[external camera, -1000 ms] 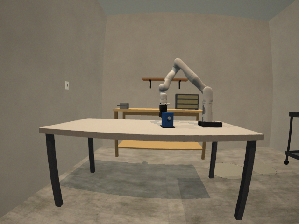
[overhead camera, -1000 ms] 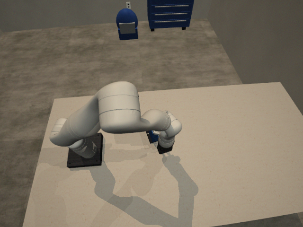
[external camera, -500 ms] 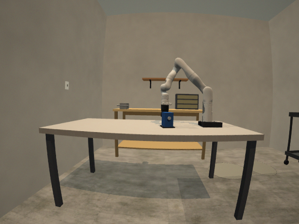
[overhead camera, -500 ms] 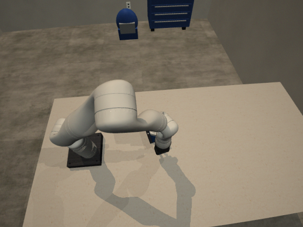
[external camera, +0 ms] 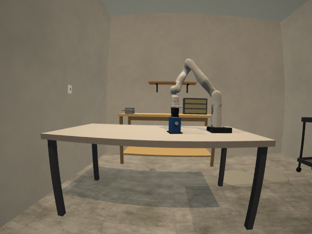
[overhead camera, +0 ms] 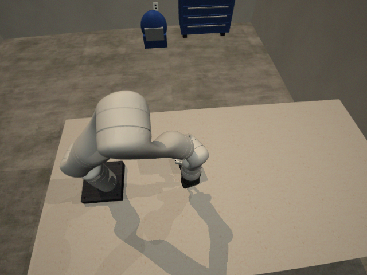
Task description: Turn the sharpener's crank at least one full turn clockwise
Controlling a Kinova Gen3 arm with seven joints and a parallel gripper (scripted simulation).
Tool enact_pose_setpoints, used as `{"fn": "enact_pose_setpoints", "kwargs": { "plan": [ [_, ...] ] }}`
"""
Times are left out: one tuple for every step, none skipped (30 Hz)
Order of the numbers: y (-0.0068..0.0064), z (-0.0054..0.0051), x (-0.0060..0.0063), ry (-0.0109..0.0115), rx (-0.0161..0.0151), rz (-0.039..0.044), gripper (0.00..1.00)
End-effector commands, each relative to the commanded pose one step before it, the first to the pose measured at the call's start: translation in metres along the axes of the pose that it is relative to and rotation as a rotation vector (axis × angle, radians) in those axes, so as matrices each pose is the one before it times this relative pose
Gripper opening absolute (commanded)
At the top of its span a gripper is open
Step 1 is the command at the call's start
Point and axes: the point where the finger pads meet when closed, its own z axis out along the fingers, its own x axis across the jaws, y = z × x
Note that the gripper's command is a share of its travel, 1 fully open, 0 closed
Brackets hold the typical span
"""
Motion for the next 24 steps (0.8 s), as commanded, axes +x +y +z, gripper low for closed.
{"fn": "enact_pose_setpoints", "kwargs": {
  "plan": [
    [0.00030, -0.00721, -0.00403, 0.00321, -0.00151, 0.00059, 0.00],
    [0.00000, -0.00191, -0.00113, 0.00000, 0.00000, 0.00000, 0.00],
    [0.00000, -0.00188, -0.00098, 0.00000, 0.00000, 0.00000, 0.00],
    [0.00000, -0.00179, -0.00093, 0.00000, 0.00000, 0.00000, 0.00],
    [0.00000, -0.00177, -0.00071, 0.00000, 0.00000, 0.00000, 0.00],
    [0.00000, -0.00166, -0.00068, 0.00000, 0.00000, 0.00000, 0.00],
    [0.00000, -0.00155, -0.00058, 0.00000, 0.00000, 0.00000, 0.00],
    [0.00000, -0.00145, -0.00043, 0.00000, 0.00000, 0.00000, 0.00],
    [0.00000, -0.00133, -0.00040, 0.00000, 0.00000, 0.00000, 0.00],
    [0.00000, -0.00120, -0.00037, 0.00000, 0.00000, 0.00000, 0.00],
    [0.00000, -0.00102, -0.00023, 0.00000, 0.00000, 0.00000, 0.00],
    [0.00000, -0.00087, -0.00017, 0.00000, 0.00000, 0.00000, 0.00],
    [0.00000, 0.00000, 0.00000, 0.00000, 0.00000, 0.00000, 0.00],
    [0.00000, 0.00000, 0.00000, 0.00000, 0.00000, 0.00000, 0.00],
    [0.00000, -0.00076, -0.00015, 0.00000, 0.00000, 0.00000, 0.00],
    [0.00000, -0.00065, -0.00013, 0.00000, 0.00000, 0.00000, 0.00],
    [0.00000, -0.00054, -0.00011, 0.00000, 0.00000, 0.00000, 0.00],
    [0.00000, -0.00044, -0.00009, 0.00000, 0.00000, 0.00000, 0.00],
    [0.00000, -0.00034, -0.00007, 0.00000, 0.00000, 0.00000, 0.00],
    [0.00000, -0.00025, -0.00005, 0.00000, 0.00000, 0.00000, 0.00],
    [0.00000, -0.00018, -0.00004, 0.00000, 0.00000, 0.00000, 0.00],
    [0.00000, -0.00011, -0.00002, 0.00000, 0.00000, 0.00000, 0.00],
    [0.00000, -0.00006, -0.00001, 0.00000, 0.00000, 0.00000, 0.00],
    [0.00000, -0.00002, 0.00000, 0.00000, 0.00000, 0.00000, 0.00]
  ]
}}
